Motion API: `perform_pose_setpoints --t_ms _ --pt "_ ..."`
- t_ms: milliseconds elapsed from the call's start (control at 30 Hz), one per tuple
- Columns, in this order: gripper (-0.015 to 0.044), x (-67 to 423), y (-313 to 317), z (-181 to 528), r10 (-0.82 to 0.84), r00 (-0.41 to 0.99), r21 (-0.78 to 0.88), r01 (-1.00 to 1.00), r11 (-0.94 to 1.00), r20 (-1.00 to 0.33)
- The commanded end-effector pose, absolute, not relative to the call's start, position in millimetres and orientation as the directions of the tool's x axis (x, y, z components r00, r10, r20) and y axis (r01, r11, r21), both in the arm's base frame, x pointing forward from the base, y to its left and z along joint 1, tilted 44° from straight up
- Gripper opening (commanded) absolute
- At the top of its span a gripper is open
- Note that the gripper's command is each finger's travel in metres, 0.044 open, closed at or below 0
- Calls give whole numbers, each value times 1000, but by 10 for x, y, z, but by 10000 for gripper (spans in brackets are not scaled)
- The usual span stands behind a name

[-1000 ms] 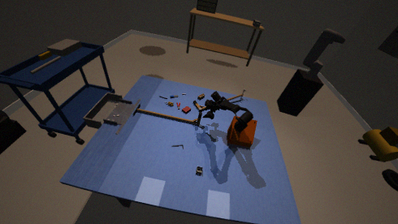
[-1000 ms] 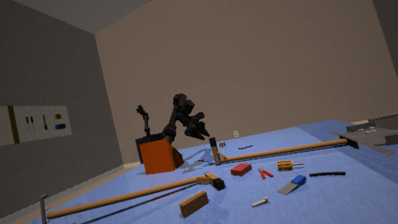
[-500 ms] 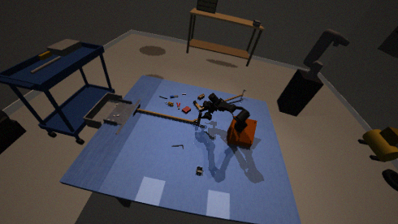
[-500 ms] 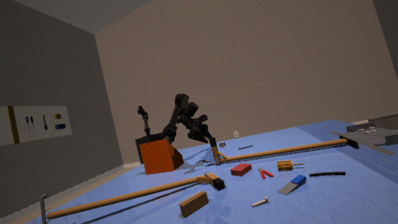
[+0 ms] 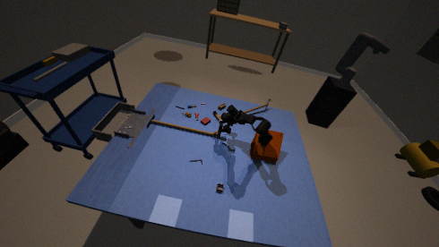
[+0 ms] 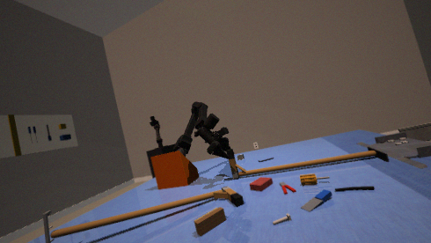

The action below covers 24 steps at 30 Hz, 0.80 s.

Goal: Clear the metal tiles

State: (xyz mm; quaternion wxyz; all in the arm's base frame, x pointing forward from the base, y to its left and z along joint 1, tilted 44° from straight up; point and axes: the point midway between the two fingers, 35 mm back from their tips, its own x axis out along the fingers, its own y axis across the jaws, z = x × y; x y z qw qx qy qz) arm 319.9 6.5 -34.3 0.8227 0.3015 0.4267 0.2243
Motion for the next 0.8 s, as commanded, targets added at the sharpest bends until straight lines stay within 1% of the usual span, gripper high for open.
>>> perform_pose_setpoints --t_ms 0,533,767 --pt "440 3233 113 -387 624 535 687 -108 719 -569" --pt "440 3344 300 -511 628 540 693 -111 713 -560" --pt "256 3325 266 -486 630 539 693 -114 712 -559"
